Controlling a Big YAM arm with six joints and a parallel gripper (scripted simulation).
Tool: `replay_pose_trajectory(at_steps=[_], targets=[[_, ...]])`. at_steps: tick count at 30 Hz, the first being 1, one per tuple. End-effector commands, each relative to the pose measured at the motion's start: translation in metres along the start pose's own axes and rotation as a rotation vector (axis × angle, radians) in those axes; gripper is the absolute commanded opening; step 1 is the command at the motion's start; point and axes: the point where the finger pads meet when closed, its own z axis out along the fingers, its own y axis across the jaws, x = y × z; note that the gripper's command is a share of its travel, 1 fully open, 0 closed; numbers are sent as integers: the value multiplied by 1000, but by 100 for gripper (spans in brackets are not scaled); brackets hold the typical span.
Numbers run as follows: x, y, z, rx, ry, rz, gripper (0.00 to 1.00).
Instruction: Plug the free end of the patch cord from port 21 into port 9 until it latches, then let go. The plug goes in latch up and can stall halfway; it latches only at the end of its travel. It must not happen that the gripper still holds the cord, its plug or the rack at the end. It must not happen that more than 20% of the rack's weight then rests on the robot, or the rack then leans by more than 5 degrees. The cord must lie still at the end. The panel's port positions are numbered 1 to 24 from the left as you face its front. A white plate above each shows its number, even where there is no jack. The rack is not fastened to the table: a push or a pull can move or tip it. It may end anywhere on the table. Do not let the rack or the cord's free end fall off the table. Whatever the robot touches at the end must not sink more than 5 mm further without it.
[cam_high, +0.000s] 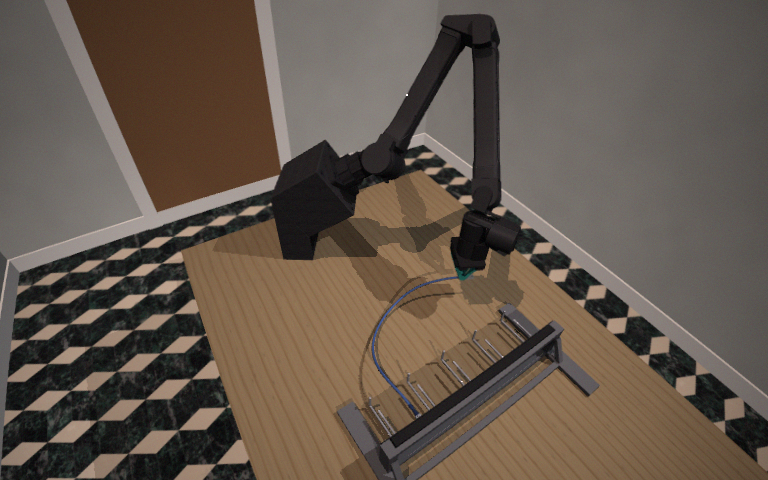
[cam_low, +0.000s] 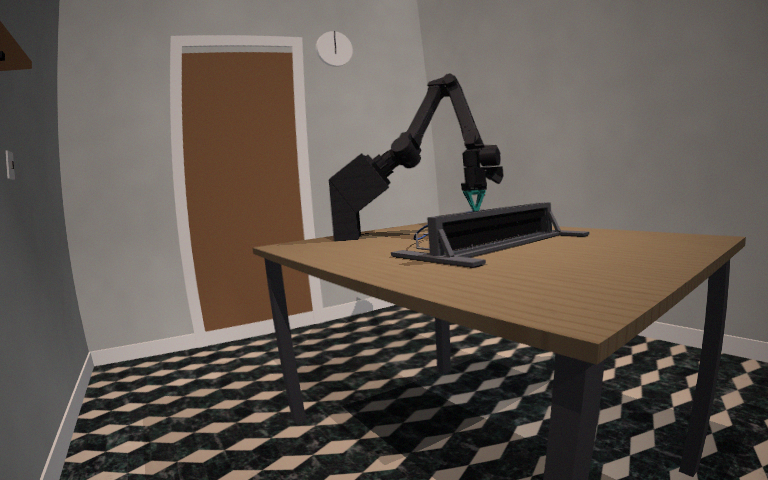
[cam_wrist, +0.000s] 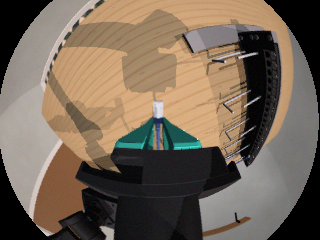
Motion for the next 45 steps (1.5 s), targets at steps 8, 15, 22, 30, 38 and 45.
replay_pose_trajectory(at_steps=[8,15,22,30,38,45], targets=[[2,-49,-13,26,2,251,0],[8,-86,-22,28,1,466,0],[12,-117,-29,29,0,640,0],[17,-147,-36,31,-2,816,0],[20,-172,-43,32,-4,958,0],[22,-182,-45,34,-5,1014,0]])
